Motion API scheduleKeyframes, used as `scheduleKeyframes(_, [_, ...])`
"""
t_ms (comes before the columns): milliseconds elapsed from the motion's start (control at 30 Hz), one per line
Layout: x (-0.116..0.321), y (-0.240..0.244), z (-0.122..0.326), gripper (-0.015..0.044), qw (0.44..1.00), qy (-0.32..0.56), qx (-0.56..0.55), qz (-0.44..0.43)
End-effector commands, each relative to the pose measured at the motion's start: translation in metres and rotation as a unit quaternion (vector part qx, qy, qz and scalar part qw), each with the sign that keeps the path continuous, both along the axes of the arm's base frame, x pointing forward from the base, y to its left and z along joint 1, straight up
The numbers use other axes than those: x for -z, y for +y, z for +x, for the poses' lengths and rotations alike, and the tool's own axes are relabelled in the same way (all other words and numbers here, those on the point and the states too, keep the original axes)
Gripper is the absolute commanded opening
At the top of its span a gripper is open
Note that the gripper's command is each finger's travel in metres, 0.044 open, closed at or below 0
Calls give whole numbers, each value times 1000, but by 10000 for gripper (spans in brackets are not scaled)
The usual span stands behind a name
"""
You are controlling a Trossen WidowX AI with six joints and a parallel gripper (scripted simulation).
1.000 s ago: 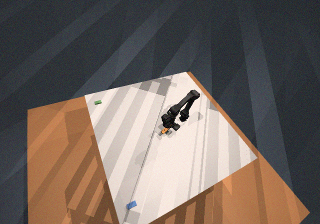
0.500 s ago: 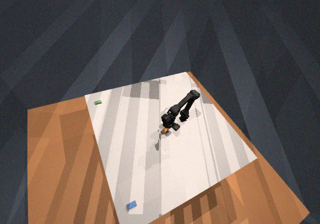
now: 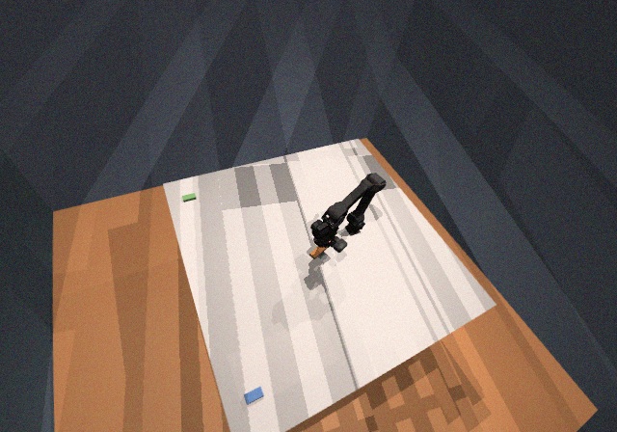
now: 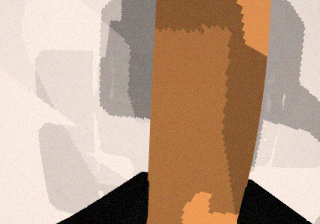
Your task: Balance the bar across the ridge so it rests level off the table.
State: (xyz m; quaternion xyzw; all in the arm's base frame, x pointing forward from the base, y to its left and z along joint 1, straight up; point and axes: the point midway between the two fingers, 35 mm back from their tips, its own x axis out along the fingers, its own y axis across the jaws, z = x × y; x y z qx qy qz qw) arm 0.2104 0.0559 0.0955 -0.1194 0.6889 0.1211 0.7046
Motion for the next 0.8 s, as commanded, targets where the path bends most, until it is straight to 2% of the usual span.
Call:
scheduleKeyframes(0, [1,0,0,0,1000,0,2,0])
scheduleKeyframes(767, [3,0,0,0,1000,0,2,0])
